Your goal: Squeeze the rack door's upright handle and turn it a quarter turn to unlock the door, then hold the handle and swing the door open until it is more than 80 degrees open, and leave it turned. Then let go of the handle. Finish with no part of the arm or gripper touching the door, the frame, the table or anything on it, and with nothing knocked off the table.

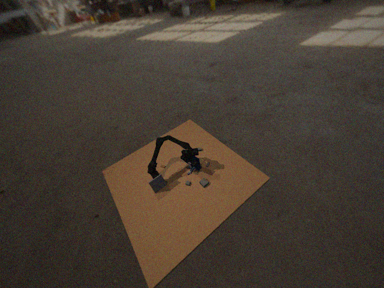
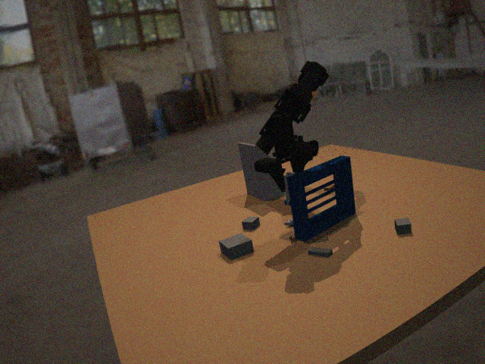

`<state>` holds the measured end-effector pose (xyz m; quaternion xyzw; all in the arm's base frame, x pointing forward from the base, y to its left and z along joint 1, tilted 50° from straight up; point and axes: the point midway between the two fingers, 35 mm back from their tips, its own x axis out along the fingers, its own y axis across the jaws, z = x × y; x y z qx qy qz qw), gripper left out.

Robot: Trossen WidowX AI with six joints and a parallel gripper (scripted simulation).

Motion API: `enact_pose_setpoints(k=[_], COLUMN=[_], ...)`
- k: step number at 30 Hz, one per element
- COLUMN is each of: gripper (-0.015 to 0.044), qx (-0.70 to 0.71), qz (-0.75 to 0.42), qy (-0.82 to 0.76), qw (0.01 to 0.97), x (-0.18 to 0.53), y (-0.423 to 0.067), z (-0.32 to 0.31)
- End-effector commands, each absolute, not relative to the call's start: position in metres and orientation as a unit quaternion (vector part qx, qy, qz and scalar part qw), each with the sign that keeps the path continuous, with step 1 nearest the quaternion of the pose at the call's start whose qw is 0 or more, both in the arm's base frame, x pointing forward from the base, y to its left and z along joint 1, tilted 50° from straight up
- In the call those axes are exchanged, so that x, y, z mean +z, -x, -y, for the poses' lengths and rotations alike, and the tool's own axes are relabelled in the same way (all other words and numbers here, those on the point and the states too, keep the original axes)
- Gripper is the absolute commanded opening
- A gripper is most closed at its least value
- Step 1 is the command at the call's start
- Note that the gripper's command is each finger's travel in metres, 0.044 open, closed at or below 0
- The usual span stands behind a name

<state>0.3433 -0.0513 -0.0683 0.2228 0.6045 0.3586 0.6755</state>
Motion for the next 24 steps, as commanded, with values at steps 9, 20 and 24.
enact_pose_setpoints(k=[9, 20, 24], gripper=[0.0081, 0.0013, 0.0013], qx=[0.358, 0.358, 0.348], qz=[-0.606, -0.606, -0.612], qy=[-0.228, -0.228, -0.239], qw=[0.673, 0.673, 0.669], x=[-0.0715, -0.0715, -0.0715], y=[-0.3414, -0.3414, -0.3414], z=[0.0483, 0.0483, 0.0483])
